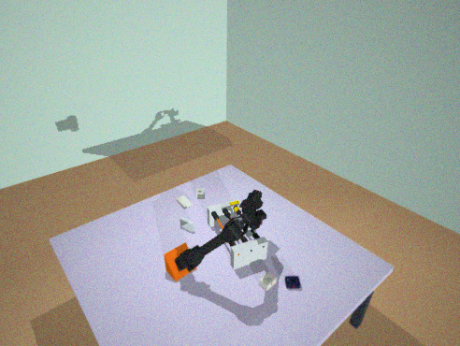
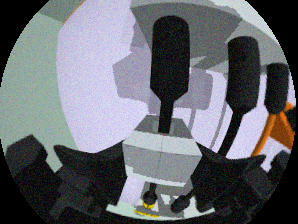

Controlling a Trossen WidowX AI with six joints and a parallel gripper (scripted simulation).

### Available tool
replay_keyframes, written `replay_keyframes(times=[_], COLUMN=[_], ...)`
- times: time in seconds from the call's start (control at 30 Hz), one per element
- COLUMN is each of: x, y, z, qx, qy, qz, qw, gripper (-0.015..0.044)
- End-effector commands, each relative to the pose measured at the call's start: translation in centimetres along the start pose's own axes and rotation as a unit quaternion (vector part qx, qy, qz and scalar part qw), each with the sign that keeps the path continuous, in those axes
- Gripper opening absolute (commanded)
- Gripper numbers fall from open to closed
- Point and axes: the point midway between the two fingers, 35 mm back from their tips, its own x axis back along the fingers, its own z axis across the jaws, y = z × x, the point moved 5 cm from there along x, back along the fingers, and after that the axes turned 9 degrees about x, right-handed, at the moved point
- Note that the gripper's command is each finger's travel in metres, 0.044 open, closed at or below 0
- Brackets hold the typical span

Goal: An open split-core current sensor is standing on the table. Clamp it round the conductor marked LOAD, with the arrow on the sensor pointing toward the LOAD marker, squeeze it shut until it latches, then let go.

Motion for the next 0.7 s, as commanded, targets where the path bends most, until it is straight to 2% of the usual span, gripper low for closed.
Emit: replay_keyframes(times=[0.0,0.27,0.67], x=[0.02,0.02,0.02], y=[0.01,0.01,0.01], z=[0.01,0.01,0.01], qx=[0.000,0.000,0.000], qy=[0.000,0.000,0.000], qz=[0.000,0.000,0.000], qw=[1.000,1.000,1.000], gripper=[0.0053,0.0263,0.0264])
